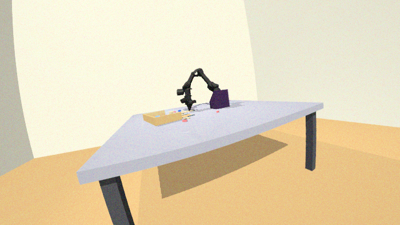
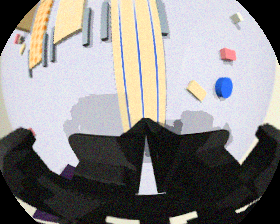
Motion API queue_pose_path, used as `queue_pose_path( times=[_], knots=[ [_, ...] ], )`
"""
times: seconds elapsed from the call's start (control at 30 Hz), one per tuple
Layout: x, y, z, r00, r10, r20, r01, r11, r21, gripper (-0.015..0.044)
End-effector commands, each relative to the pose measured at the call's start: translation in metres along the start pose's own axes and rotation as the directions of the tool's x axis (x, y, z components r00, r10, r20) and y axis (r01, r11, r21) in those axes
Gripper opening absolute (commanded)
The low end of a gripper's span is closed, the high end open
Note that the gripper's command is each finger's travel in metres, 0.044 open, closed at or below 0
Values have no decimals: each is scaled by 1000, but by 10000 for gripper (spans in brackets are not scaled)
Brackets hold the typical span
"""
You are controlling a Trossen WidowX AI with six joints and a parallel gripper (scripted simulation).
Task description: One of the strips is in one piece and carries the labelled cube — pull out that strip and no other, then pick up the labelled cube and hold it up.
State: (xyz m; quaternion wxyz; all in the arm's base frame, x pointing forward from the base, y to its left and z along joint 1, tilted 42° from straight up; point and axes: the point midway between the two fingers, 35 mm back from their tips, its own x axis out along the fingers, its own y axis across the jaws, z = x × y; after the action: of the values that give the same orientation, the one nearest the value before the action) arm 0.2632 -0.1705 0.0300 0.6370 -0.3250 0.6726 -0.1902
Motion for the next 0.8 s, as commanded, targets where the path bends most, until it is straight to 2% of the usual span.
queue_pose_path(
  times=[0.0, 0.63, 0.77],
  knots=[
    [5, 1, -8, 1000, 7, -26, -7, 1000, -2, 0],
    [5, 1, -8, 1000, 7, -26, -7, 1000, -2, 0],
    [-32, 0, 2, 1000, 8, -19, -8, 1000, -1, 0]
  ],
)
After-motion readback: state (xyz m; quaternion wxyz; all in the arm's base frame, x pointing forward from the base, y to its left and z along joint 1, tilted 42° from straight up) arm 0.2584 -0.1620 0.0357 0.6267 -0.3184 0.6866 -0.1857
